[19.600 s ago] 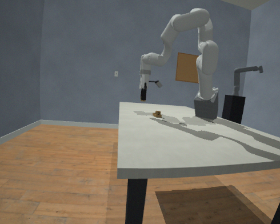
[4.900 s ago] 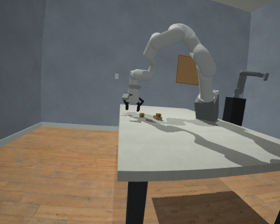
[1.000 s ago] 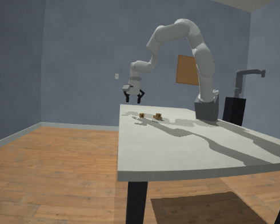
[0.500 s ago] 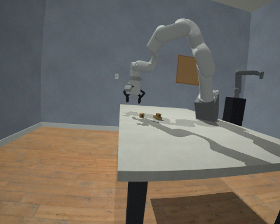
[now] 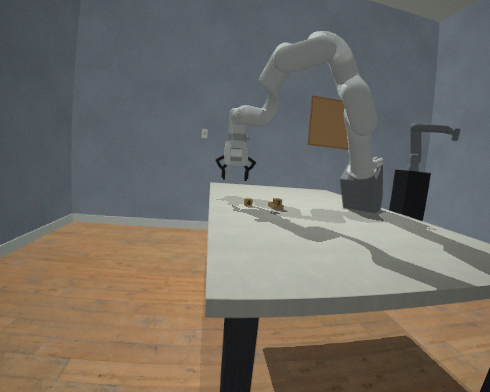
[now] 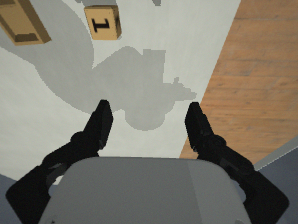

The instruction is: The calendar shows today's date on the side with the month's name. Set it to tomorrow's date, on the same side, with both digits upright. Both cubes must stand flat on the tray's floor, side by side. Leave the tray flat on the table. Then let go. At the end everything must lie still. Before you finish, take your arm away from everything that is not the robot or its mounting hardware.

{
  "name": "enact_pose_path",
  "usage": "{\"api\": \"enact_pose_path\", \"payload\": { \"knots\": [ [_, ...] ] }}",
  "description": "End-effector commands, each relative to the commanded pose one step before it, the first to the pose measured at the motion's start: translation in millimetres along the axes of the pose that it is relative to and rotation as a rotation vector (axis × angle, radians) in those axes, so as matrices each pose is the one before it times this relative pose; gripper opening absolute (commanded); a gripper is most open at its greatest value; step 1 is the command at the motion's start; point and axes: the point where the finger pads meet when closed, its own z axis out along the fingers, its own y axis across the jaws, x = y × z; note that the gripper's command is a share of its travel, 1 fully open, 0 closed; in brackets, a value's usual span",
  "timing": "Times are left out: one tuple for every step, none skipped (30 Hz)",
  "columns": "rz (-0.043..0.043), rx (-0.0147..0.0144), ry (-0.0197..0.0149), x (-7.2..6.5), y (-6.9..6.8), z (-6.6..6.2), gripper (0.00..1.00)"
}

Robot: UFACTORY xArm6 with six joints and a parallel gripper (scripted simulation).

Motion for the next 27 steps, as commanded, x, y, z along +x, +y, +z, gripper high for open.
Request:
{"api": "enact_pose_path", "payload": {
  "knots": [
    [-0.12999, -0.01630, 0.00493, 2.74, -0.49, -1.47, 1.00],
    [0.00000, 0.00000, 0.00000, 0.00, 0.00, 0.00, 1.00],
    [-0.06314, -0.00002, 0.00002, 1.65, -0.76, -0.10, 1.00],
    [-0.05650, -0.00002, 0.00002, 1.51, -0.60, -0.09, 1.00],
    [-0.00925, 0.00000, 0.00000, 0.25, -0.08, -0.01, 1.00],
    [-0.03731, -0.00001, 0.00001, 1.02, -0.33, -0.06, 1.00],
    [-0.02898, -0.00001, 0.00001, 0.80, -0.23, -0.05, 1.00],
    [-0.00193, 0.00000, 0.00000, 0.05, -0.01, 0.00, 1.00],
    [-0.05844, -0.00002, 0.00001, 1.62, -0.42, -0.09, 1.00],
    [-0.01213, 0.00000, 0.00000, 0.34, -0.07, -0.02, 1.00],
    [-0.04547, -0.00001, 0.00001, 1.28, -0.25, -0.07, 1.00],
    [-0.02728, -0.00001, 0.00000, 0.77, -0.12, -0.04, 1.00],
    [-0.03038, -0.00001, 0.00000, 0.86, -0.11, -0.05, 1.00],
    [-0.03052, -0.00001, 0.00000, 0.87, -0.09, -0.05, 1.00],
    [-0.01387, 0.00000, 0.00000, 0.40, -0.03, -0.02, 1.00],
    [-0.04670, -0.00001, 0.00000, 1.33, -0.08, -0.07, 1.00],
    [-0.02993, -0.00001, 0.00000, 0.86, -0.01, -0.05, 1.00],
    [0.00000, 0.00000, 0.00000, 0.00, 0.00, 0.00, 1.00],
    [0.00000, 0.00000, 0.00000, 0.00, 0.00, 0.00, 1.00],
    [-0.07831, -0.00002, 0.00001, 2.24, 0.02, -0.13, 1.00],
    [-0.03242, -0.00001, 0.00000, 0.92, 0.07, -0.05, 1.00],
    [-0.02369, 0.00000, 0.00000, 0.67, 0.07, -0.04, 1.00],
    [-0.02369, 0.00000, 0.00000, 0.67, 0.09, -0.04, 1.00],
    [-0.03422, -0.00001, 0.00000, 0.96, 0.15, -0.05, 1.00],
    [-0.03004, 0.00000, 0.00000, 0.84, 0.16, -0.05, 1.00],
    [-0.01685, 0.00000, 0.00000, 0.47, 0.10, -0.03, 1.00],
    [-0.04368, -0.00001, 0.00000, 1.21, 0.28, -0.07, 1.00]
  ]
}}
